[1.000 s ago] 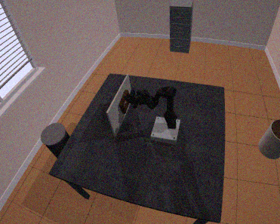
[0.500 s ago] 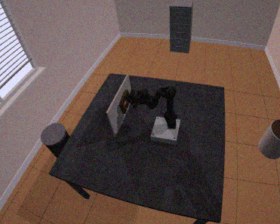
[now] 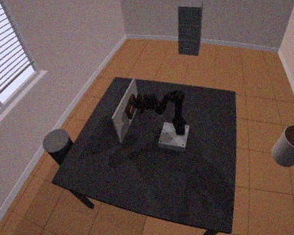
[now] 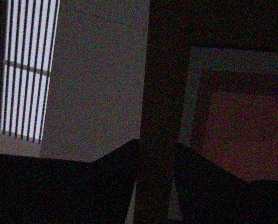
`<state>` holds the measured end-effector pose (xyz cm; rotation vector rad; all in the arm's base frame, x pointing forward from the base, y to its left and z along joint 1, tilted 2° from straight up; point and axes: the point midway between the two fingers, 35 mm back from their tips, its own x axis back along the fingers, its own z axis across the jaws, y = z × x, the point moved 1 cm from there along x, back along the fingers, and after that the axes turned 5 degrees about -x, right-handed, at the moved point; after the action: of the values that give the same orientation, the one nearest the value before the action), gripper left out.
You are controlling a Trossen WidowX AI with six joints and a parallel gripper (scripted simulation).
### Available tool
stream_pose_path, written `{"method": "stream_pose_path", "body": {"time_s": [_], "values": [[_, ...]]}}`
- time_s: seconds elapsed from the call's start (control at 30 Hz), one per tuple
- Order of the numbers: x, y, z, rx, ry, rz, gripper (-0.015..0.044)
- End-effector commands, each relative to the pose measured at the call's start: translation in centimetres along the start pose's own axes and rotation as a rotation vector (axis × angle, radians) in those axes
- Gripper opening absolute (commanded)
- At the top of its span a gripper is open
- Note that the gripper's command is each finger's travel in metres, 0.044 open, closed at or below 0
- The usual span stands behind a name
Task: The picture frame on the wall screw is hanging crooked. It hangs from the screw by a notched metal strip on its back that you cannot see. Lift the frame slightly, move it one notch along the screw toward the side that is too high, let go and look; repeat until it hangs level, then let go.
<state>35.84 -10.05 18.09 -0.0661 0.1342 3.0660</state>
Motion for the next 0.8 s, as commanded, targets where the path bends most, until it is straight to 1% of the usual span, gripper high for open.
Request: {"method": "stream_pose_path", "body": {"time_s": [0.0, 0.77], "values": [[-0.03, 0.02, -0.12, 0.004, 0.003, 0.001, 0.0], [0.0, 0.15, -0.54, 0.002, 0.004, -0.002, 0.0]]}}
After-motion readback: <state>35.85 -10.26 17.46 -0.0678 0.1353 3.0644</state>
